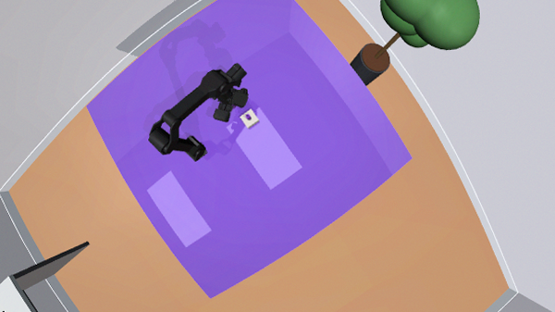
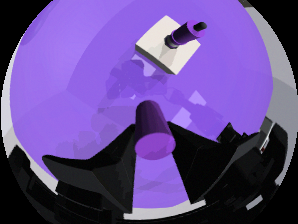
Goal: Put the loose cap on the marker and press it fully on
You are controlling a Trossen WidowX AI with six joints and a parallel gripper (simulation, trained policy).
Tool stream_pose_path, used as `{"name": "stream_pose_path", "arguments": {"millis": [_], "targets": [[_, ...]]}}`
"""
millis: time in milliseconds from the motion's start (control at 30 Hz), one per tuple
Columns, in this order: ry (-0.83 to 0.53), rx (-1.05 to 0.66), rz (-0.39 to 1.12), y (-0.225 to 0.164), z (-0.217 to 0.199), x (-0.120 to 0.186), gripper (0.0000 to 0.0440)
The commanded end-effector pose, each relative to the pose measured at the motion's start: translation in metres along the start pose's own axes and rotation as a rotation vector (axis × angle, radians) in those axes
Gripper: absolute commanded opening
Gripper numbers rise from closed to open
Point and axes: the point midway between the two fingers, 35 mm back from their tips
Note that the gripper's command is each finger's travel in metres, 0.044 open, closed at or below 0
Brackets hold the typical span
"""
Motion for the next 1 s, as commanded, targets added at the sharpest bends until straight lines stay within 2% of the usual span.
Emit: {"name": "stream_pose_path", "arguments": {"millis": [0, 467, 967], "targets": [[0.034, -0.015, -0.017, 0.008, 0.0, 0.016, 0.0088], [0.063, -0.103, -0.036, 0.04, -0.012, 0.054, 0.0077], [0.032, -0.228, -0.018, 0.074, -0.041, 0.067, 0.0057]]}}
Point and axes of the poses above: the point midway between the two fingers, 35 mm back from their tips, its own x axis back along the fingers, its own z axis across the jaws, y = z × x, and after that the axes turned 7 degrees about x, right-handed
